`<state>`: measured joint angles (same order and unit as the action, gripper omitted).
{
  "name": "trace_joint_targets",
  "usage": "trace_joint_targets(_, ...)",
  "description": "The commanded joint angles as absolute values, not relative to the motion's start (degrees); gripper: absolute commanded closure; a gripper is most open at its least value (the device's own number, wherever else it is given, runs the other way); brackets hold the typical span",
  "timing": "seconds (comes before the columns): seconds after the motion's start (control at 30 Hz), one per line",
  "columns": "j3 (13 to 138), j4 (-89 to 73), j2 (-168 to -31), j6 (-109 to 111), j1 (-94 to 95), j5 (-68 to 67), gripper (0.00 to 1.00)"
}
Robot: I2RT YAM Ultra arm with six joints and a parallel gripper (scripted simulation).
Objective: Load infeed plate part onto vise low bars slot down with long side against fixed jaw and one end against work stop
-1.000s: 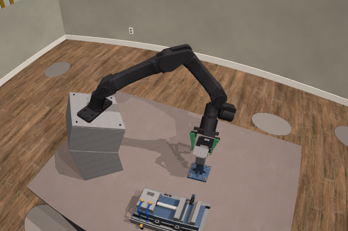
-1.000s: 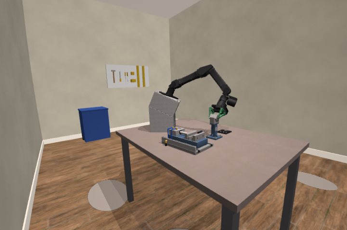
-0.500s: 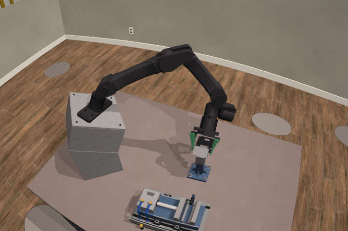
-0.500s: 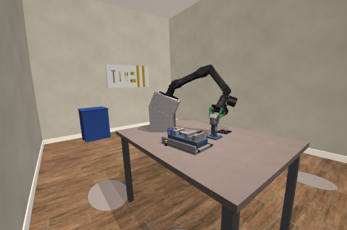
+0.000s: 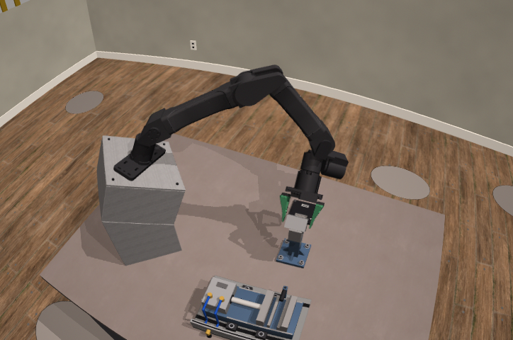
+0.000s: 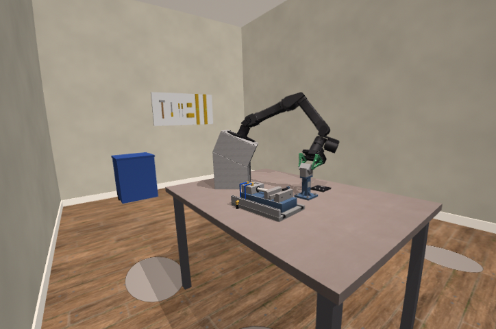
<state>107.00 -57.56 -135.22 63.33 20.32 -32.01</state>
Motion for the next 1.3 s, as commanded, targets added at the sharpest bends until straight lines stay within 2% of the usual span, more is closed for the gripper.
trace_joint_targets(0.0,109.1,-57.5,-135.9,63.0,20.3,-32.6,0.19)
trace_joint_targets(1.27,105.6,-56.1,-134.9,62.7,20.8,-32.7,0.19)
